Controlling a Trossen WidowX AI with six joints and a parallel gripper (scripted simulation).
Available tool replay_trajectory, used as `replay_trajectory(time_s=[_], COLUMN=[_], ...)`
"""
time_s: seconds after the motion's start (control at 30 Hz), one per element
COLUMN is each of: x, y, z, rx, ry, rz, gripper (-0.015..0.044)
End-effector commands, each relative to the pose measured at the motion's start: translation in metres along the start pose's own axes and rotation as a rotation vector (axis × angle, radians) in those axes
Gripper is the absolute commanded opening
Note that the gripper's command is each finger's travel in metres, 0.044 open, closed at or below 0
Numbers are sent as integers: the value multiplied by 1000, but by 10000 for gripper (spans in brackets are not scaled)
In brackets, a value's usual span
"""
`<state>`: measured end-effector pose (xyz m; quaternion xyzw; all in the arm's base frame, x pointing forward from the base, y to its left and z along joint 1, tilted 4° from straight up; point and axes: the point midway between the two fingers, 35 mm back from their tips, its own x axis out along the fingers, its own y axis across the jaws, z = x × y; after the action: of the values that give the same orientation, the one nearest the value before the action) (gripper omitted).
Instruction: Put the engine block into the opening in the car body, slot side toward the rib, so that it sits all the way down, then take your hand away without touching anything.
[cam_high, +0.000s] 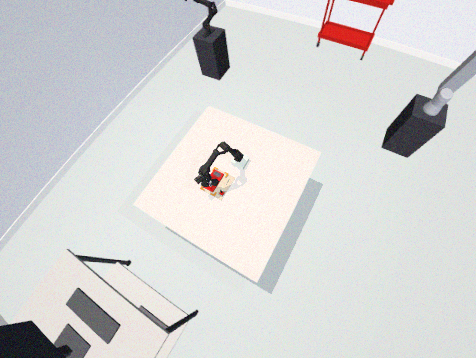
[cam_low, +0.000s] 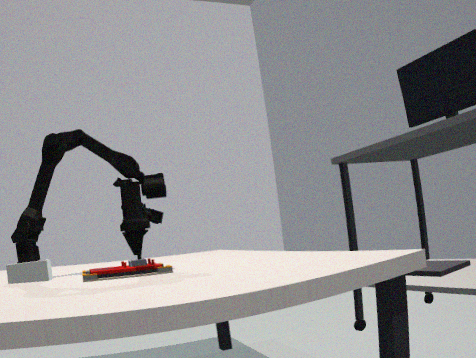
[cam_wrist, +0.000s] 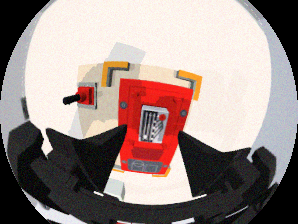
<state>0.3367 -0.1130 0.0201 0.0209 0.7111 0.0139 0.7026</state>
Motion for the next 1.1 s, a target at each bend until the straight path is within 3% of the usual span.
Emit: replay_trajectory(time_s=[0.0, 0.07, 0.37, 0.9, 1.07], x=[0, 0, -1, -1, -1], y=[0, 0, 0, 0, 0], z=[0, 0, -3, -3, -3], rx=[0, 0, 1, 1, 1], ry=[0, 0, 4, 4, 4], rz=[-1, -1, -4, -4, -4], gripper=[395, 440, 440, 20, 0])
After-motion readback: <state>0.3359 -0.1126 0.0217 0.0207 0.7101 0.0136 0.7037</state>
